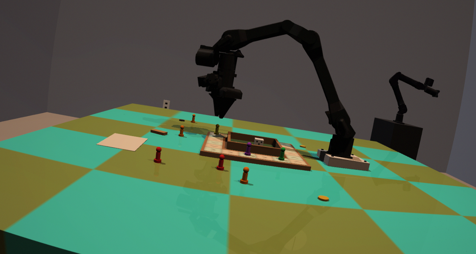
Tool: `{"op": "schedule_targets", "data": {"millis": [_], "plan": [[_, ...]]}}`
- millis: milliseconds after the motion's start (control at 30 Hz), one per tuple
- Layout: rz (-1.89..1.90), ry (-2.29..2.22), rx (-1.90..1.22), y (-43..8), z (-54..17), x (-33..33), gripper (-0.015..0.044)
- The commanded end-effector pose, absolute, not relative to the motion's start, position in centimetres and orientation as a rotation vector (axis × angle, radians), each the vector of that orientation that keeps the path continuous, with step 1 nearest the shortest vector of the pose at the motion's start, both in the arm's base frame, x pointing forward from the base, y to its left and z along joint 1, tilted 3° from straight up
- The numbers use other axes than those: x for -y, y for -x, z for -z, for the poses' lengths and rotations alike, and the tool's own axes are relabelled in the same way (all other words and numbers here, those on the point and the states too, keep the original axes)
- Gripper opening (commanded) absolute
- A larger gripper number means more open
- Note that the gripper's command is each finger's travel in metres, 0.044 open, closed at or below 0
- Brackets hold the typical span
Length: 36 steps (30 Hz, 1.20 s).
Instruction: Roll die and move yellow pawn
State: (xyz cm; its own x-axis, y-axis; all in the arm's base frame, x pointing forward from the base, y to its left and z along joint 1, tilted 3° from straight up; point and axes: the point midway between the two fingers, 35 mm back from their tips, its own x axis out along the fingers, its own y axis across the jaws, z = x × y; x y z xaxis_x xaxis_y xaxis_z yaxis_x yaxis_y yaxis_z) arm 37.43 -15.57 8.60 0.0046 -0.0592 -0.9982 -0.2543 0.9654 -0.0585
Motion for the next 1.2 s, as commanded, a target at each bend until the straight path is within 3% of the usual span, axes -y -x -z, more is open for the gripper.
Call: {"op": "schedule_targets", "data": {"millis": [0, 900, 1067, 1167], "plan": [[-0.159, 0.253, -1.569, -37.4, -7.9, 15.6, 0.0200], [-0.159, 0.254, -1.570, -37.4, -3.8, 15.9, 0.0200], [-0.159, 0.254, -1.570, -37.4, -3.8, 15.9, 0.0069], [-0.159, 0.254, -1.570, -37.4, -3.8, 15.9, 0.0049]]}}
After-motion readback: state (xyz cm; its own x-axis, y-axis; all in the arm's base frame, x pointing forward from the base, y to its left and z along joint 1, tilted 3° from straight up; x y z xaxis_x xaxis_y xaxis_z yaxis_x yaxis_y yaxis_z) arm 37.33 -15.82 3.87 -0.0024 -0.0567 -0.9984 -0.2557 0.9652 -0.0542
